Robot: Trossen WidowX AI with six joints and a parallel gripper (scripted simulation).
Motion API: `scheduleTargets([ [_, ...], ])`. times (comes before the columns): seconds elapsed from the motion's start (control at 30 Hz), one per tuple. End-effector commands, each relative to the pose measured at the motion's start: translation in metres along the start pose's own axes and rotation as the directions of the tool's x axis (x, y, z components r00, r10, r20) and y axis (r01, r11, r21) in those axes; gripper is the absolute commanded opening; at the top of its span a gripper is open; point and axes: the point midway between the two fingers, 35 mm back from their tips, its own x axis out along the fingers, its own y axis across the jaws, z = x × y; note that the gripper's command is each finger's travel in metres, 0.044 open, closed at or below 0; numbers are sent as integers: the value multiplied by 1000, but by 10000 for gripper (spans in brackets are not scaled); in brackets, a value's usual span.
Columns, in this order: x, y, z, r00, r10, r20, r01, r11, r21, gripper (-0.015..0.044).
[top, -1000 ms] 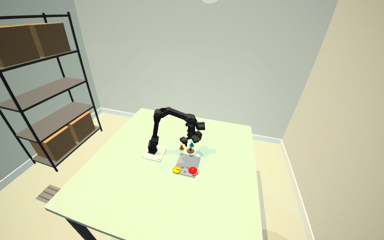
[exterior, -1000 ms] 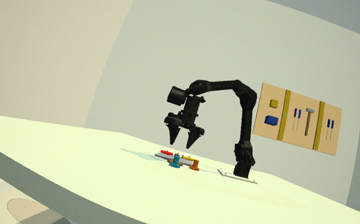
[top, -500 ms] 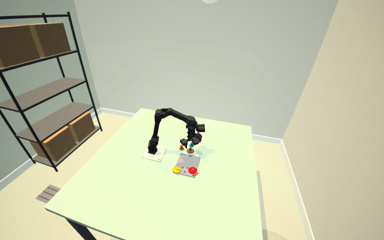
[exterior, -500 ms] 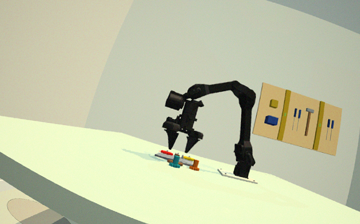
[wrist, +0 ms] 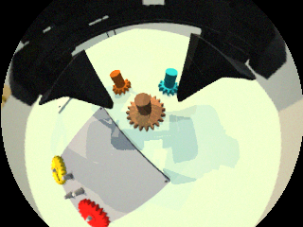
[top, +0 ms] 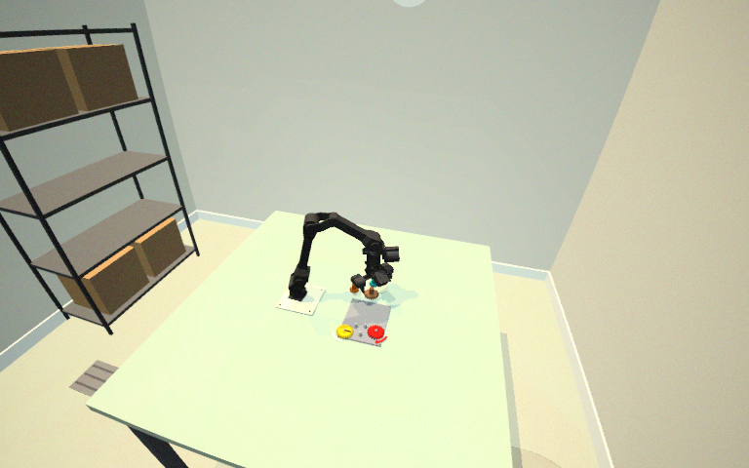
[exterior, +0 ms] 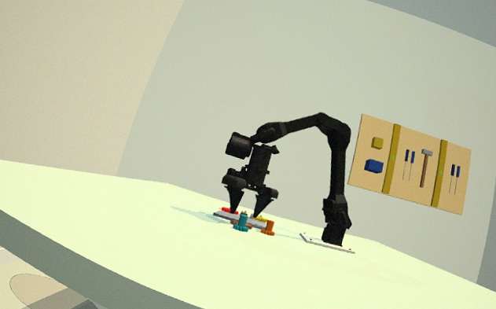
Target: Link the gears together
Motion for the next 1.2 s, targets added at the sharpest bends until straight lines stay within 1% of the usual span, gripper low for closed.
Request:
scheduleTargets([
  [0.0, 4, -1, 0, 1000, -7, 0, 7, 1000, 4, 440],
  [0.13, 4, -1, 0, 1000, -7, 0, 7, 1000, 4, 440],
  [0.63, 4, -1, 0, 1000, -7, 0, 7, 1000, 4, 46],
  [0.87, 4, -1, 0, 1000, -7, 0, 7, 1000, 4, 0],
  [1.17, 0, 5, 3, 1000, 6, 15, -5, 998, -59, 0],
])
